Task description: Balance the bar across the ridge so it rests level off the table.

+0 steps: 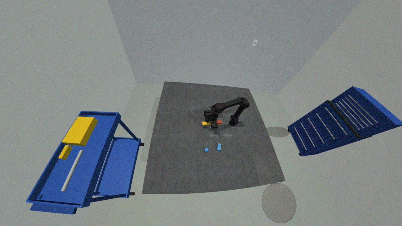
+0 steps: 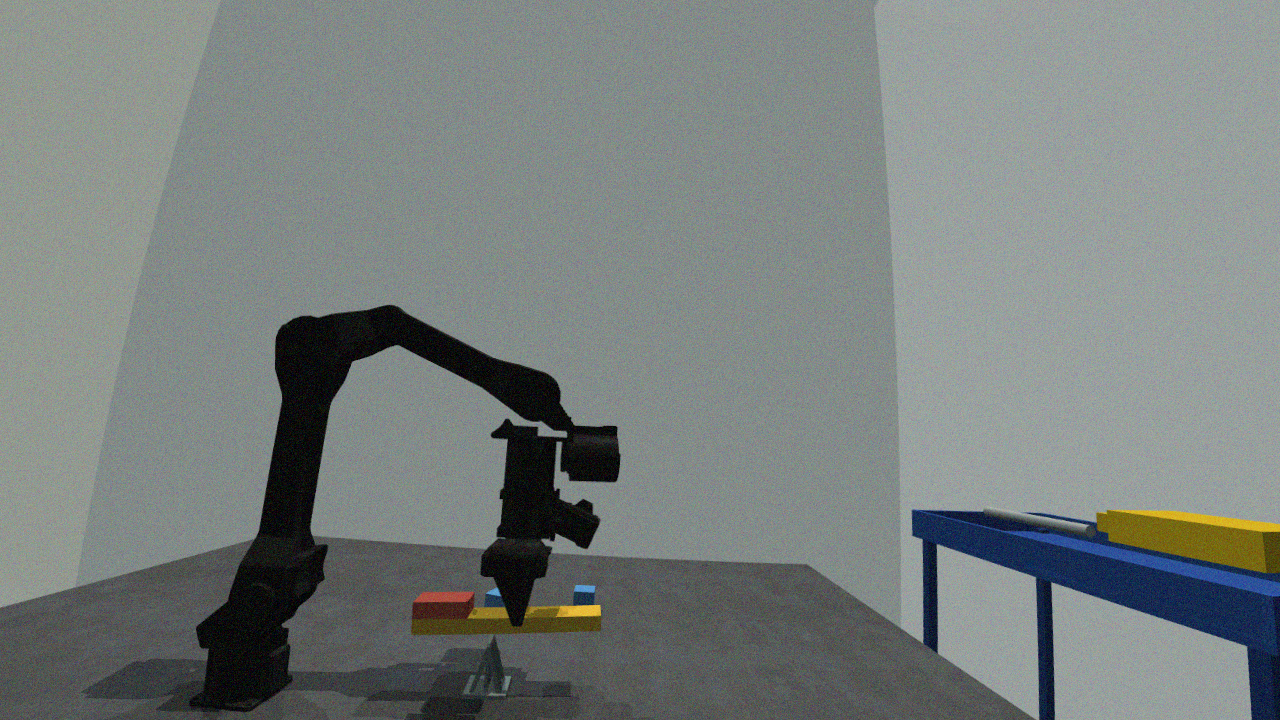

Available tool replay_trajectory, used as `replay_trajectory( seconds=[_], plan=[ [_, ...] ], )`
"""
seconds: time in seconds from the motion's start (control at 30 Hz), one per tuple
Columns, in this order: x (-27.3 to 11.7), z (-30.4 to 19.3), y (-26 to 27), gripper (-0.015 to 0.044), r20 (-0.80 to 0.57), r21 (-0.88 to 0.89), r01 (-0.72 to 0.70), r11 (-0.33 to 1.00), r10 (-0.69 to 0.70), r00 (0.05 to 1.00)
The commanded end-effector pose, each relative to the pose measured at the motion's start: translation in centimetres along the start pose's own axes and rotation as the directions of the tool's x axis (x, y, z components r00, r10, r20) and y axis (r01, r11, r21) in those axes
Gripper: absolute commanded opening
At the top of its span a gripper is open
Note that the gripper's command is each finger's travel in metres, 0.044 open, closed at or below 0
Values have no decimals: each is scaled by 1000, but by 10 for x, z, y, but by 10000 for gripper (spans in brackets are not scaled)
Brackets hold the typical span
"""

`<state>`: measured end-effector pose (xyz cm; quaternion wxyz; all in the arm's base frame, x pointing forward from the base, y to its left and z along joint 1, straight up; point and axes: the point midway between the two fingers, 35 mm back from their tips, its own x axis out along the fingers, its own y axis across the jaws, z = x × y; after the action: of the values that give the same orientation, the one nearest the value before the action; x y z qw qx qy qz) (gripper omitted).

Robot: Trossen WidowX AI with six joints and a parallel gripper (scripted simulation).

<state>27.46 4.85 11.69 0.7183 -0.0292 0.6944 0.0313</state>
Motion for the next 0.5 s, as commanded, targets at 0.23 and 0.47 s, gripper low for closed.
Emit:
replay_trajectory(
  seconds=[0.23, 0.47],
  plan=[
    [4, -2, 0, 0, -11, 3, -1, 1000, 1, 1000],
    [3, -2, 0, 0, -11, 3, -1, 1000, 1, 1000]
  ],
)
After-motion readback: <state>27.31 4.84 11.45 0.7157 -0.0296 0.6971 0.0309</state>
